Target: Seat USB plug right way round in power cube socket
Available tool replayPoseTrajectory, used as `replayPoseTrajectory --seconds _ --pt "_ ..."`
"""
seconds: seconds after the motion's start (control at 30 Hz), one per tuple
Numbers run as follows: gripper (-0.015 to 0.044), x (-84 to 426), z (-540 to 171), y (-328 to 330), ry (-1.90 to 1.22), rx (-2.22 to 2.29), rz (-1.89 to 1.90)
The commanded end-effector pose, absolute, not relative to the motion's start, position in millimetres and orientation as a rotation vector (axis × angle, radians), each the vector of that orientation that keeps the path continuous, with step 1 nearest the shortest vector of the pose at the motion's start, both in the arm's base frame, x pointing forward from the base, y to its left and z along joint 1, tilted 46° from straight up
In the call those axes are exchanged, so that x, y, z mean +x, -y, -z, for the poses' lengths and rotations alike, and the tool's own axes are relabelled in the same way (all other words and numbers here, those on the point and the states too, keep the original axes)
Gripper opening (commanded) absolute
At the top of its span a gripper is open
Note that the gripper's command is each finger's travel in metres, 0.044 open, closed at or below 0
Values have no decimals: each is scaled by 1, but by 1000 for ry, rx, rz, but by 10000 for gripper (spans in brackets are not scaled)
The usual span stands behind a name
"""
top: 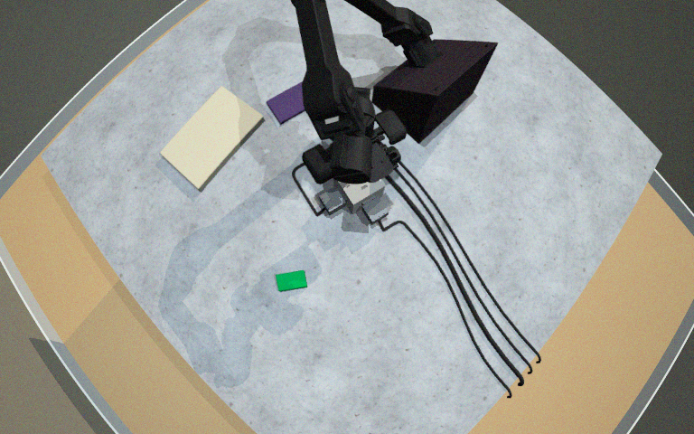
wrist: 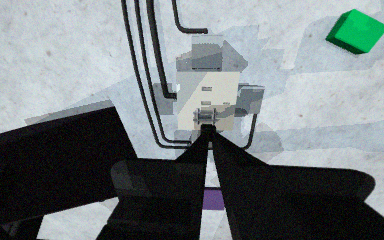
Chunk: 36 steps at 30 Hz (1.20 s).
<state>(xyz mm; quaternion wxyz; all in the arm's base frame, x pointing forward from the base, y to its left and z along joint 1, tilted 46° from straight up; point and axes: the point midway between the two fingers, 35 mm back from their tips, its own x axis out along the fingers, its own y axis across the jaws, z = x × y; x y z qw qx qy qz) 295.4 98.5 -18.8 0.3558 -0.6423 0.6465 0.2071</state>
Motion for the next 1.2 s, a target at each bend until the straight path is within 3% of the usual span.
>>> replayPoseTrajectory --seconds 0.0,1.17 --pt "0 295 20 -99 -1668 -1655 -544" --pt "0 296 24 -97 -1653 -1650 -569"
